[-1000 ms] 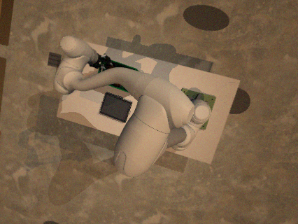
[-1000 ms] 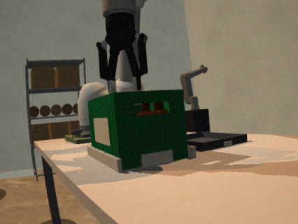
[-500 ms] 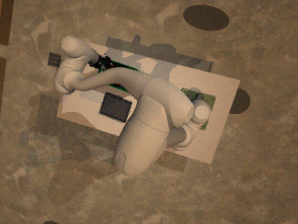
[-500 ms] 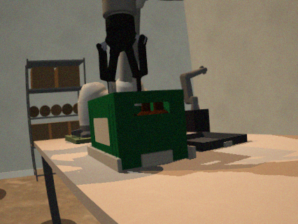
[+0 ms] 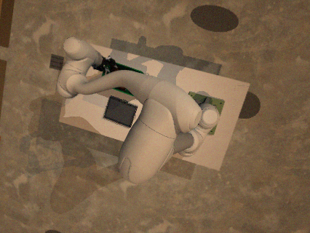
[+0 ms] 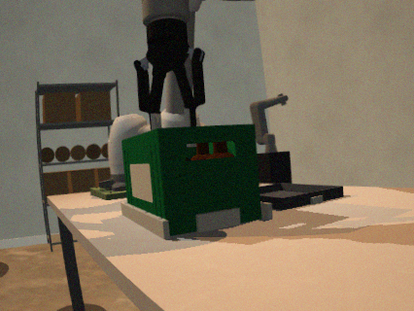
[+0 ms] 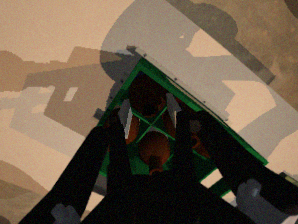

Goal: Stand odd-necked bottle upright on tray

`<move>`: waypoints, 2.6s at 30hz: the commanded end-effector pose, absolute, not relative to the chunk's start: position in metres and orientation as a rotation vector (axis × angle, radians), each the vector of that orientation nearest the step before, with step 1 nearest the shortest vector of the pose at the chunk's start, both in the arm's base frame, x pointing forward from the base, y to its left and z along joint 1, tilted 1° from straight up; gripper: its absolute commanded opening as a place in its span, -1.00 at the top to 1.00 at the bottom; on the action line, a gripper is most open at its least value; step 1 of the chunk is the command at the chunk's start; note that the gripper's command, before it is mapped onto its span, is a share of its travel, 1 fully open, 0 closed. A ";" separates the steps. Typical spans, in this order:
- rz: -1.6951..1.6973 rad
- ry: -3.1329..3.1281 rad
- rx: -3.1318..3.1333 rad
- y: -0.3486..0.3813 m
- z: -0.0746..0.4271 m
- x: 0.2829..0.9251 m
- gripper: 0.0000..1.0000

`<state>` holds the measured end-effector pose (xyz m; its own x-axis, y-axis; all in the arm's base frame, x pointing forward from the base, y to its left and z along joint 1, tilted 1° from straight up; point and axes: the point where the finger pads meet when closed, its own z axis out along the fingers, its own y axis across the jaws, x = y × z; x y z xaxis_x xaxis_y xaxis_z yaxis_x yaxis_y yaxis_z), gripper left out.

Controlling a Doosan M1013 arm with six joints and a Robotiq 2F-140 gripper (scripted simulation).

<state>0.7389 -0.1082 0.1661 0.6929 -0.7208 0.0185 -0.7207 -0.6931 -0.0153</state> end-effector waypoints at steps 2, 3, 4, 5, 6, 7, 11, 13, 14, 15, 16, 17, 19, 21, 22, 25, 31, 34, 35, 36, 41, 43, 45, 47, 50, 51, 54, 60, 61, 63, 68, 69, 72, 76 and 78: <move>-0.036 1.228 -2.884 -0.108 0.166 0.739 0.24; -0.036 1.228 -2.884 -0.108 0.166 0.739 0.24; -0.036 1.228 -2.884 -0.108 0.166 0.739 0.24; -0.036 1.228 -2.884 -0.108 0.166 0.739 0.24; -0.036 1.228 -2.884 -0.108 0.166 0.739 0.24; -0.036 1.228 -2.884 -0.108 0.166 0.739 0.24; -0.036 1.228 -2.884 -0.108 0.166 0.739 0.24; -0.036 1.228 -2.884 -0.108 0.166 0.739 0.24; -0.036 1.228 -2.884 -0.108 0.166 0.739 0.24; -0.036 1.228 -2.884 -0.108 0.166 0.739 0.24; -0.036 1.228 -2.884 -0.108 0.166 0.739 0.24; -0.036 1.228 -2.884 -0.108 0.166 0.739 0.24; -0.036 1.228 -2.884 -0.108 0.166 0.739 1.00; -0.036 1.228 -2.884 -0.108 0.166 0.739 1.00; -0.036 1.228 -2.884 -0.108 0.166 0.739 1.00; -0.036 1.228 -2.884 -0.108 0.166 0.739 1.00; -0.036 1.228 -2.884 -0.108 0.166 0.739 1.00; -0.036 1.228 -2.884 -0.108 0.166 0.739 1.00; -0.036 1.228 -2.884 -0.108 0.166 0.739 1.00; -0.036 1.228 -2.884 -0.108 0.166 0.739 1.00; -0.036 1.228 -2.884 -0.108 0.166 0.739 1.00; -0.036 1.228 -2.884 -0.108 0.166 0.739 1.00; -0.036 1.228 -2.884 -0.108 0.166 0.739 1.00; -0.036 1.228 -2.884 -0.108 0.166 0.739 1.00; -0.036 1.228 -2.884 -0.108 0.166 0.739 1.00; -0.036 1.228 -2.884 -0.108 0.166 0.739 1.00; -0.036 1.228 -2.884 -0.108 0.166 0.739 1.00; -0.036 1.228 -2.884 -0.108 0.166 0.739 1.00; -0.036 1.228 -2.884 -0.108 0.166 0.739 1.00; -0.036 1.228 -2.884 -0.108 0.166 0.739 1.00; -0.036 1.228 -2.884 -0.108 0.166 0.739 1.00; -0.036 1.228 -2.884 -0.108 0.166 0.739 1.00; -0.036 1.228 -2.884 -0.108 0.166 0.739 1.00; -0.036 1.228 -2.884 -0.108 0.166 0.739 1.00; -0.036 1.228 -2.884 -0.108 0.166 0.739 1.00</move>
<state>0.7390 -0.1082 0.1662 0.6929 -0.7208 0.0187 -0.7207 -0.6931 -0.0155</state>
